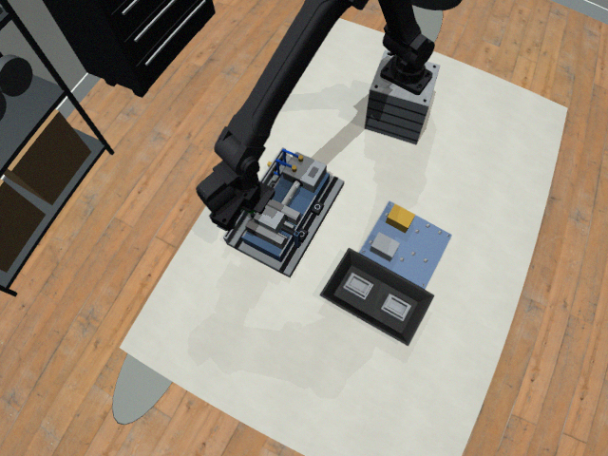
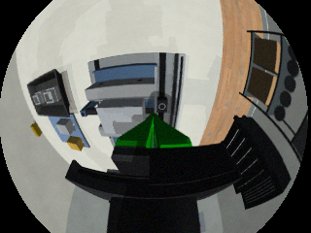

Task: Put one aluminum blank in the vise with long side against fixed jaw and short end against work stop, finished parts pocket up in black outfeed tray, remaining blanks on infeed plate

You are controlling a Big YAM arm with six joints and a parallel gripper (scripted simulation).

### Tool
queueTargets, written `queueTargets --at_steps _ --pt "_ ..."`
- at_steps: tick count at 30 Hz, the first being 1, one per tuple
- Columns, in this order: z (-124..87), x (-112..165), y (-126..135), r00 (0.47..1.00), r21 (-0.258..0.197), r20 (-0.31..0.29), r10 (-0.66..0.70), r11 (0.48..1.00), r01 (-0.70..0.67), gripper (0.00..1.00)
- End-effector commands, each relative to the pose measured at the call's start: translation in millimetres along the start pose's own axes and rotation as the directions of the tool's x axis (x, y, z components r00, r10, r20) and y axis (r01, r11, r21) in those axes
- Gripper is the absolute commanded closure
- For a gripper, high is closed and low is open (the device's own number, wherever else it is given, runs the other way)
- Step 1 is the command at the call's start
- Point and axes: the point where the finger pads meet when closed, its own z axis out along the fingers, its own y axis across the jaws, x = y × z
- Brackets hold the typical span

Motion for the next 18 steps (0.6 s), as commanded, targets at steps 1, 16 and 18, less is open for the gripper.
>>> queueTargets --at_steps 1,16,18 --pt "15.1 6.7 -2.7 1.000 -0.011 -0.017 -0.004 1.000 0.004 1.00" --pt "15.0 5.6 0.6 1.000 -0.010 -0.016 -0.006 1.000 0.006 1.00" --pt "15.0 5.3 1.4 1.000 -0.010 -0.016 -0.007 1.000 0.006 1.00"
